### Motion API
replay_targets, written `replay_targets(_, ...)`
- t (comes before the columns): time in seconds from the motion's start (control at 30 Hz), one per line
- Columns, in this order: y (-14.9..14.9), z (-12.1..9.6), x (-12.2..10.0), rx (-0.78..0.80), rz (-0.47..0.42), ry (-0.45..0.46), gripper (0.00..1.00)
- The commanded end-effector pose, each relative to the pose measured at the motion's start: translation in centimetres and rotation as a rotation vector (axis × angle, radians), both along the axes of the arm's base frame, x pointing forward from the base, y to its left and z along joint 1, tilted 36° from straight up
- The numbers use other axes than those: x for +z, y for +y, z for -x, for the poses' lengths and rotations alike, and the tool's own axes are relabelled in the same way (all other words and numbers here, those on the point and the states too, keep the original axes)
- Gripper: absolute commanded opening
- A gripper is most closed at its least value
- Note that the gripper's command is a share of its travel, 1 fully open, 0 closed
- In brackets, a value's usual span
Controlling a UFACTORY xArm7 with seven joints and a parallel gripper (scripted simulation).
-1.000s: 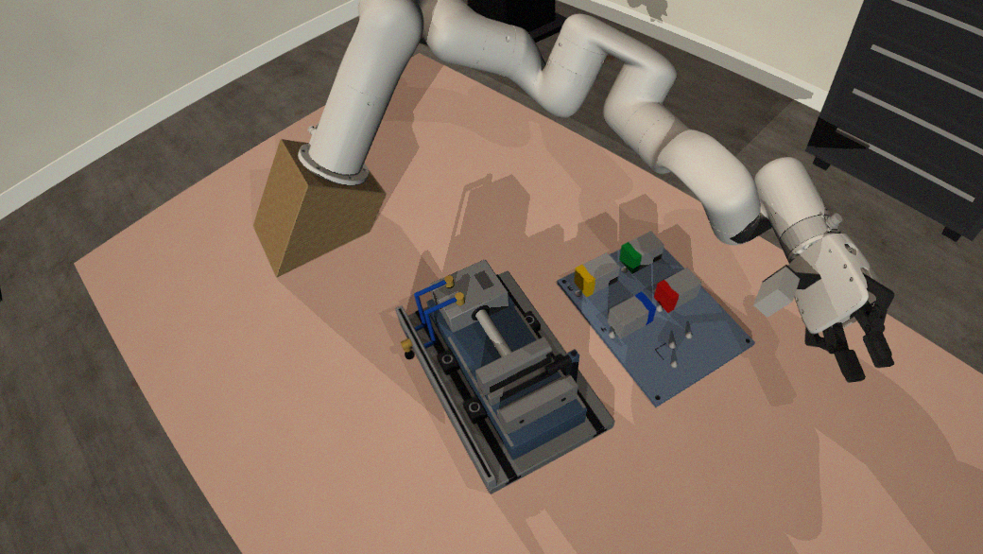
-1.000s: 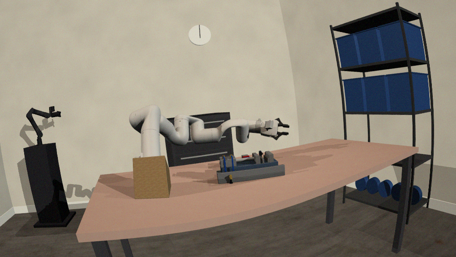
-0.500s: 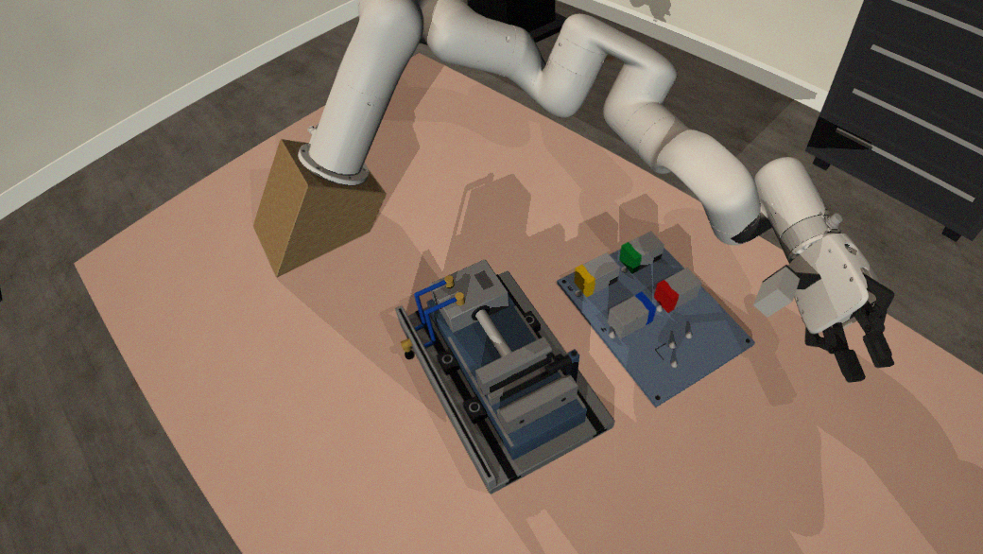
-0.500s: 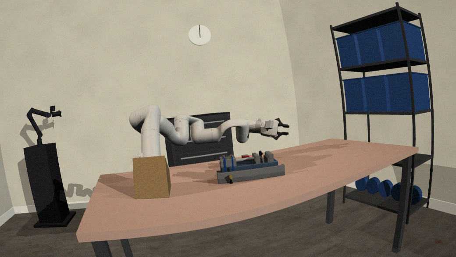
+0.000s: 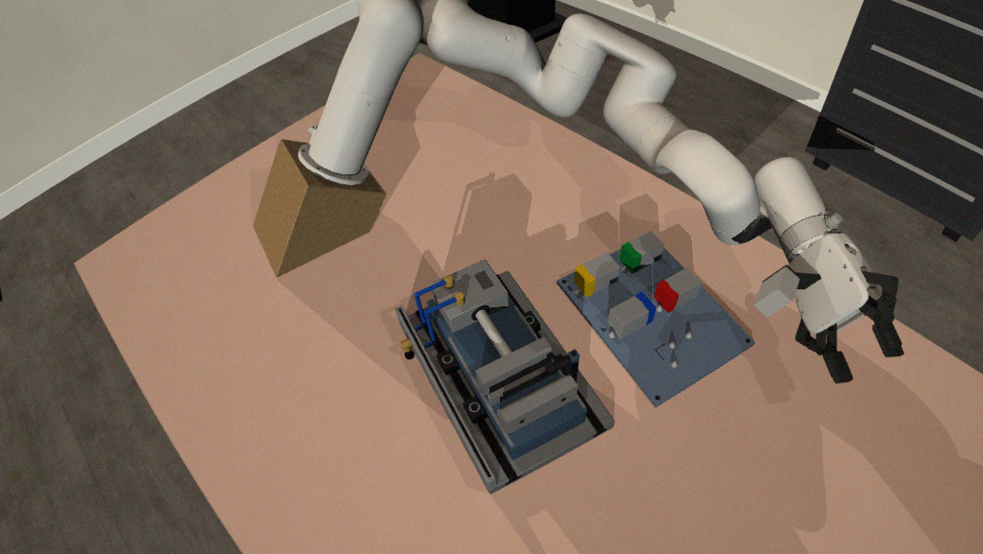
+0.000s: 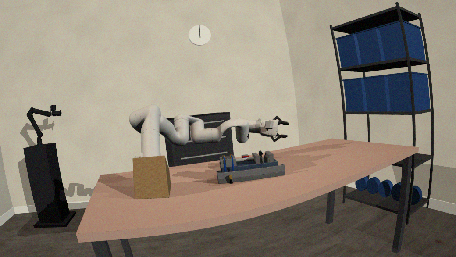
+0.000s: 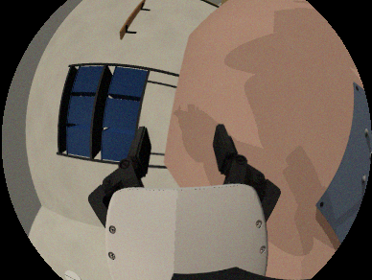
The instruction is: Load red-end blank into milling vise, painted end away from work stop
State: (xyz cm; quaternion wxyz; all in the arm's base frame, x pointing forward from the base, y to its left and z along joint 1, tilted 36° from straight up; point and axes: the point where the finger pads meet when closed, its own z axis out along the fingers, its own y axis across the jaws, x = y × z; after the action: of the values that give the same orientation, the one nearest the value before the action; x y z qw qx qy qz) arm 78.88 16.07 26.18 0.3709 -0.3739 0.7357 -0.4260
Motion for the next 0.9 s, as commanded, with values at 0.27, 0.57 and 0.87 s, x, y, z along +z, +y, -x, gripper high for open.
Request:
replay_targets(0.27, -0.2, 0.0, 0.3, -0.003, -0.001, -0.004, 1.0)
replay_targets(0.57, -0.9, 2.0, 0.8, 0.07, -0.071, 0.09, 1.0)
replay_targets(0.87, -1.3, 3.4, 1.2, 0.119, -0.118, 0.152, 1.0)
